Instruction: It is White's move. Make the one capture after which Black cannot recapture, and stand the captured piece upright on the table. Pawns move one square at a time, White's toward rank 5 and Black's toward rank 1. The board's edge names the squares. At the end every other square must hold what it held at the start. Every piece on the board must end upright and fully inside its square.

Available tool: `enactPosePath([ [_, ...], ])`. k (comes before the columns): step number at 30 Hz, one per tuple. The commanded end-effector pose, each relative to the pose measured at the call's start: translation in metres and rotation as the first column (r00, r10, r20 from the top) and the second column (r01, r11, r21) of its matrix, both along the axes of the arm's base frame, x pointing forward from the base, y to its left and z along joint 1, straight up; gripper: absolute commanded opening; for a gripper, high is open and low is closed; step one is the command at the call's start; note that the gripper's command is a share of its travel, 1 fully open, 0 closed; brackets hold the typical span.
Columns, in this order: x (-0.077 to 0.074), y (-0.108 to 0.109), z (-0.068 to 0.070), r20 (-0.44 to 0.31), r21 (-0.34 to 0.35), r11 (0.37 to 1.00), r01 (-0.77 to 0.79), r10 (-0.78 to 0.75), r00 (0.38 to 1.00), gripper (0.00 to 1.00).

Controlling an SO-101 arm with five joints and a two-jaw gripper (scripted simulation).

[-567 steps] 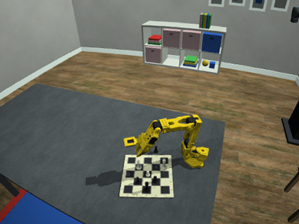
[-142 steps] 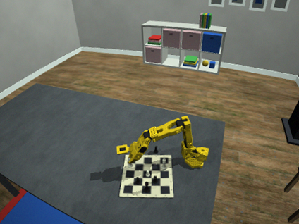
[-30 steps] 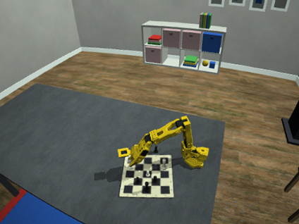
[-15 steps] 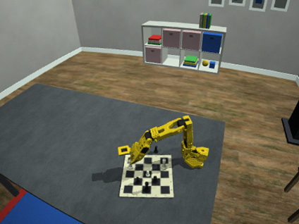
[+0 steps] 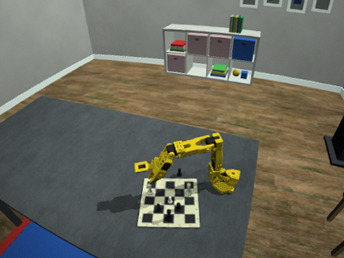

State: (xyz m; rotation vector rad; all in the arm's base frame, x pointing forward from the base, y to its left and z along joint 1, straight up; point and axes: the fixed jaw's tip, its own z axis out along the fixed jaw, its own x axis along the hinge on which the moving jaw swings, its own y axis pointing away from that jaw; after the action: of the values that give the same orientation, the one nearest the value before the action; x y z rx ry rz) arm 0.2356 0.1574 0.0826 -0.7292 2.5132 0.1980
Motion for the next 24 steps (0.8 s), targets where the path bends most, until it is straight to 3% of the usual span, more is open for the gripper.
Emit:
enactPosePath([
  [1,0.0018,-0.0009,0.0131,0.011,0.013,1.0,0.013,-0.013,1.0,0.12],
  [24,0.0053,-0.0106,0.019,0.006,0.009,0.999,0.048,-0.048,0.999,0.13],
])
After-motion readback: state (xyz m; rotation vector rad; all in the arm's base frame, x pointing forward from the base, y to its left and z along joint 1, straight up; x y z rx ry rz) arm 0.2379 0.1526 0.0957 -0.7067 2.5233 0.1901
